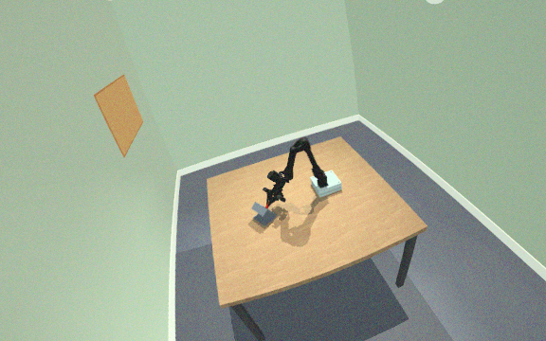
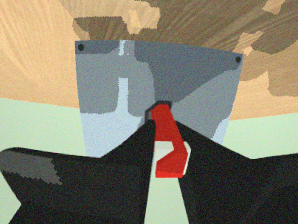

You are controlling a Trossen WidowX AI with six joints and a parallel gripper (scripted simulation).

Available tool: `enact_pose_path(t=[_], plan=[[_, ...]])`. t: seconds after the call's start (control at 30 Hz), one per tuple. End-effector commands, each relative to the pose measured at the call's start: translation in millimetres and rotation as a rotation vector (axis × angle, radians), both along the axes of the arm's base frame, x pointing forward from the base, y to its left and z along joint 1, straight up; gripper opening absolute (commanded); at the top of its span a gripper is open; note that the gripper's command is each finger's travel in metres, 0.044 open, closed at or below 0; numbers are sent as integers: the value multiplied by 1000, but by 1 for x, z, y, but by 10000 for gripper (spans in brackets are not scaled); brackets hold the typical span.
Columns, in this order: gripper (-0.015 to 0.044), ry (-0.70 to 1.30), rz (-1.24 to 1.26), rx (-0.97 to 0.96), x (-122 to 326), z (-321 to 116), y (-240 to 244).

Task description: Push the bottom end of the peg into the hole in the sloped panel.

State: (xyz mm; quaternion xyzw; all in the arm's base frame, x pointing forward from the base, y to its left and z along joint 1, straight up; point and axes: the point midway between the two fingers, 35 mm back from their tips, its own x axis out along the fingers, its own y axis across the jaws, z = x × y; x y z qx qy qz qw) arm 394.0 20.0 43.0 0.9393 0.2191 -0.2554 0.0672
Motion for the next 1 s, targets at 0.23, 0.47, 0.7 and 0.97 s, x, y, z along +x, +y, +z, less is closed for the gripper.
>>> enact_pose_path(t=[0.23, 0.47, 0.7, 0.97], plan=[[0, -2, -4, 2, 5, 0, 0], [0, 1, 1, 1, 4, -1, 1], [0, 1, 1, 1, 4, -1, 1], [210, 1, 1, 1, 4, -1, 1]])
